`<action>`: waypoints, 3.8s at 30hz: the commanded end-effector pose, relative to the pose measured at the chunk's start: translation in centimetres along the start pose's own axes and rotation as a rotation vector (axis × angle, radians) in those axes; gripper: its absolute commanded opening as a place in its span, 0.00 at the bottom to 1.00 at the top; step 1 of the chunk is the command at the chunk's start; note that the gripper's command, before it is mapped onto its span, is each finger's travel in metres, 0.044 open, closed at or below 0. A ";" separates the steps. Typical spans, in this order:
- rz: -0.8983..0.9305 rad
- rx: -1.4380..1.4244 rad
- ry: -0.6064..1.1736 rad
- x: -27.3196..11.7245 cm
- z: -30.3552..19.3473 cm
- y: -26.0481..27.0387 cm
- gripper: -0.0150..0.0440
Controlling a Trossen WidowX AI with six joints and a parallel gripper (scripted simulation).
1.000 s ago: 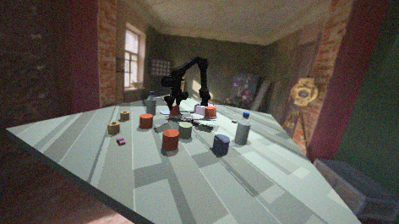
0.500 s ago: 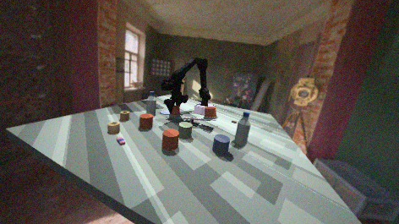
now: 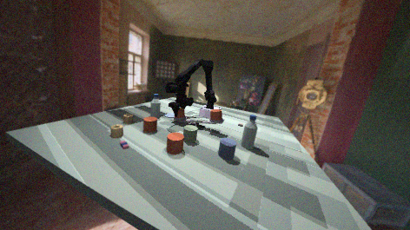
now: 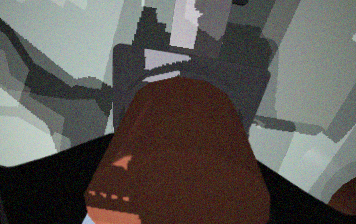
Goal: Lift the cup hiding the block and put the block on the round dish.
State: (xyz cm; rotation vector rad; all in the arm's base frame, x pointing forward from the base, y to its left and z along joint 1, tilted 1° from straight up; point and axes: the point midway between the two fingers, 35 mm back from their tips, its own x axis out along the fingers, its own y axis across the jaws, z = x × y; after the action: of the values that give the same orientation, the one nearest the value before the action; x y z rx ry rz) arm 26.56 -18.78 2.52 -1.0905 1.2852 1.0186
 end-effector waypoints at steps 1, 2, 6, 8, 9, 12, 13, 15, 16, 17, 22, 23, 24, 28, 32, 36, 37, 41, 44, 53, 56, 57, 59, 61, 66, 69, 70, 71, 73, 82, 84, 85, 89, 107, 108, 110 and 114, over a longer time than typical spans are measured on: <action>0.000 -0.005 -0.006 -0.1 0.1 0.0 0.56; 0.000 -0.005 -0.006 -0.2 0.1 0.0 0.52; 0.000 -0.005 -0.006 -0.7 0.0 -0.1 0.34; 0.000 -0.005 -0.006 -0.9 0.0 -0.2 0.25; 0.000 -0.005 -0.006 -1.0 0.0 -0.2 0.25; 0.000 -0.005 -0.006 -1.4 0.0 -0.3 0.25; 0.000 -0.005 -0.006 -1.5 0.0 -0.3 0.25; 0.000 -0.005 -0.006 -1.8 -0.1 -0.4 0.25; 0.000 -0.005 -0.006 -1.9 -0.1 -0.4 0.25; 0.000 -0.005 -0.006 -2.0 -0.1 -0.4 0.25; -0.001 -0.005 -0.006 -2.6 -0.1 -0.5 0.25; -0.001 -0.005 -0.006 -2.7 -0.1 -0.5 0.25; -0.001 -0.005 -0.006 -2.9 -0.1 -0.5 0.25; -0.001 -0.005 -0.005 -3.4 -0.2 -0.6 0.25; -0.001 -0.005 -0.005 -3.9 -0.2 -0.6 0.25; -0.001 -0.005 -0.005 -4.4 -0.2 -0.7 0.25; -0.001 -0.005 -0.005 -4.5 -0.2 -0.7 0.25; -0.001 -0.005 -0.005 -5.0 -0.2 -0.7 0.25; -0.001 -0.005 -0.005 -5.4 -0.2 -0.7 0.25; -0.001 -0.005 -0.005 -6.5 -0.3 -0.8 0.25; -0.001 -0.005 -0.005 -6.9 -0.3 -0.8 0.25; -0.001 -0.005 -0.005 -7.0 -0.3 -0.8 0.25; -0.001 -0.005 -0.005 -7.3 -0.3 -0.7 0.25; -0.001 -0.005 -0.005 -7.6 -0.3 -0.7 0.25; -0.001 -0.005 -0.005 -8.2 -0.3 -0.7 0.25; -0.001 -0.005 -0.005 -8.6 -0.2 -0.7 0.25; -0.001 -0.005 -0.005 -8.7 -0.2 -0.7 0.25; -0.001 -0.005 -0.005 -8.8 -0.2 -0.7 0.25; -0.001 -0.005 -0.005 -9.1 -0.2 -0.6 0.25; -0.001 -0.005 -0.005 -10.3 -0.2 -0.5 0.25; -0.001 -0.005 -0.005 -10.5 -0.2 -0.5 0.25; -0.001 -0.005 -0.005 -10.7 -0.2 -0.5 0.25; -0.001 -0.005 -0.005 -11.2 -0.1 -0.4 0.25; 0.005 0.000 -0.013 -12.5 0.1 0.0 0.25; 0.005 0.000 -0.013 -12.5 0.1 0.0 0.25; 0.005 0.000 -0.013 -12.5 0.1 0.0 0.25; 0.005 0.000 -0.013 -12.5 0.1 0.0 0.25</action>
State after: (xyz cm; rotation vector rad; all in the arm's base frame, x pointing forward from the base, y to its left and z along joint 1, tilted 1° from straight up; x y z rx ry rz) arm 26.15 -18.36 15.00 -1.0792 1.2779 1.0277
